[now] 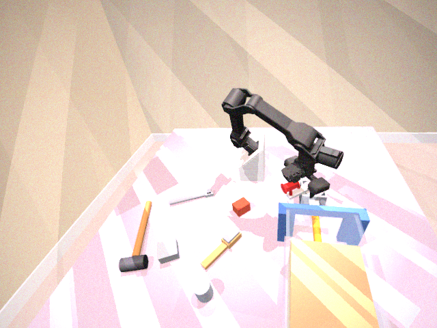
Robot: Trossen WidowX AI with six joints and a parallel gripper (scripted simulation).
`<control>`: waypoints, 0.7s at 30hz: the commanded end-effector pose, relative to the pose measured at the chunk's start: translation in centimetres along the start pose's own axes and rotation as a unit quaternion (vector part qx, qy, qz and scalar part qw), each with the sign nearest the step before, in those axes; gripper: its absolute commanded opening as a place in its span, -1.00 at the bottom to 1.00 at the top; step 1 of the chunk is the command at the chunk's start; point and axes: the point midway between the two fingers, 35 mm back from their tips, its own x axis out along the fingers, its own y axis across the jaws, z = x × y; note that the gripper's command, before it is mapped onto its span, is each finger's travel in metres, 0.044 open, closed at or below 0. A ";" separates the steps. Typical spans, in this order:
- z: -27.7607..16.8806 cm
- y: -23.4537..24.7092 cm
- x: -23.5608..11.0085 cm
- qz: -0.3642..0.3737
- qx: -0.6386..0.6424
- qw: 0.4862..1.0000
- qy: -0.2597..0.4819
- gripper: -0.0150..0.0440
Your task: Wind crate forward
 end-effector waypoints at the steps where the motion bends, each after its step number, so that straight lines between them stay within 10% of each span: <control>1: 0.0 -0.2 1.1 -0.006 -0.003 1.000 -0.004 1.00; 9: 0.1 -0.3 1.5 -0.006 -0.003 1.000 -0.004 1.00; 21: 0.0 -0.1 1.0 -0.001 0.000 1.000 0.000 -0.07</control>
